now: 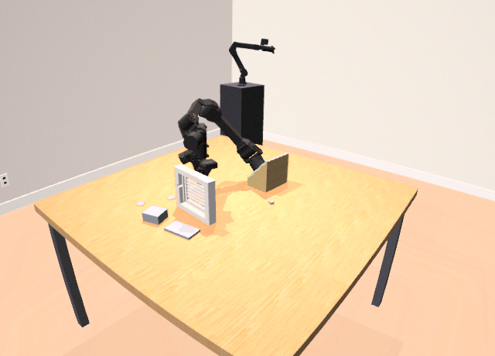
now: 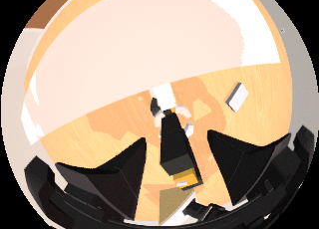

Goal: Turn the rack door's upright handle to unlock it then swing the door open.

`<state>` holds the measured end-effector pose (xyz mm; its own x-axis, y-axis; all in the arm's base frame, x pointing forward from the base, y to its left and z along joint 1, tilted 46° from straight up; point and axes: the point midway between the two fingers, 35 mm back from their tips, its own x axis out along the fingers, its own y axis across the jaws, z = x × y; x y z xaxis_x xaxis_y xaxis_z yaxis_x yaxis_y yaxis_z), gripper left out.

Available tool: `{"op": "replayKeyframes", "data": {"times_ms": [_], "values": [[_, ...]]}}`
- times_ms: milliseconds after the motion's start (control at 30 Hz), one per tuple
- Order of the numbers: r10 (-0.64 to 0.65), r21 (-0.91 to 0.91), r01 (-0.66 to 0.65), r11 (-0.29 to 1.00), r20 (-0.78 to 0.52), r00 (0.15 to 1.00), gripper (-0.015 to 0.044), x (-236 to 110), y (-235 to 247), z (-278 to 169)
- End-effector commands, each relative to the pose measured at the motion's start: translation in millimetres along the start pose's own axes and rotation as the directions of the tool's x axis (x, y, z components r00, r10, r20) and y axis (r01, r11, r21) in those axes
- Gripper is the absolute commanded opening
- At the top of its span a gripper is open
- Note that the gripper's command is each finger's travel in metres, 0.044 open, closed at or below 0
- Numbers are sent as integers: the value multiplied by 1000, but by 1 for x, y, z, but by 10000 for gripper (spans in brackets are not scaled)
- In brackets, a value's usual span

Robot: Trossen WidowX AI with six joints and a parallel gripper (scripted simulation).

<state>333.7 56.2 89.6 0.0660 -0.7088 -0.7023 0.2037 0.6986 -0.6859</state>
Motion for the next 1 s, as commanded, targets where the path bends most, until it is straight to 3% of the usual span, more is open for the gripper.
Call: {"op": "replayKeyframes", "data": {"times_ms": [0,200,400,700,967], "values": [[0,-185,1,983,3,1000,287,0,0,1],[0,-465,2,885,3,1000,287,0,0,1],[0,-704,2,710,3,1000,287,0,0,1],[0,-941,3,337,3,1000,287,0,0,1],[0,-999,3,-52,3,1000,287,0,0,1]]}}
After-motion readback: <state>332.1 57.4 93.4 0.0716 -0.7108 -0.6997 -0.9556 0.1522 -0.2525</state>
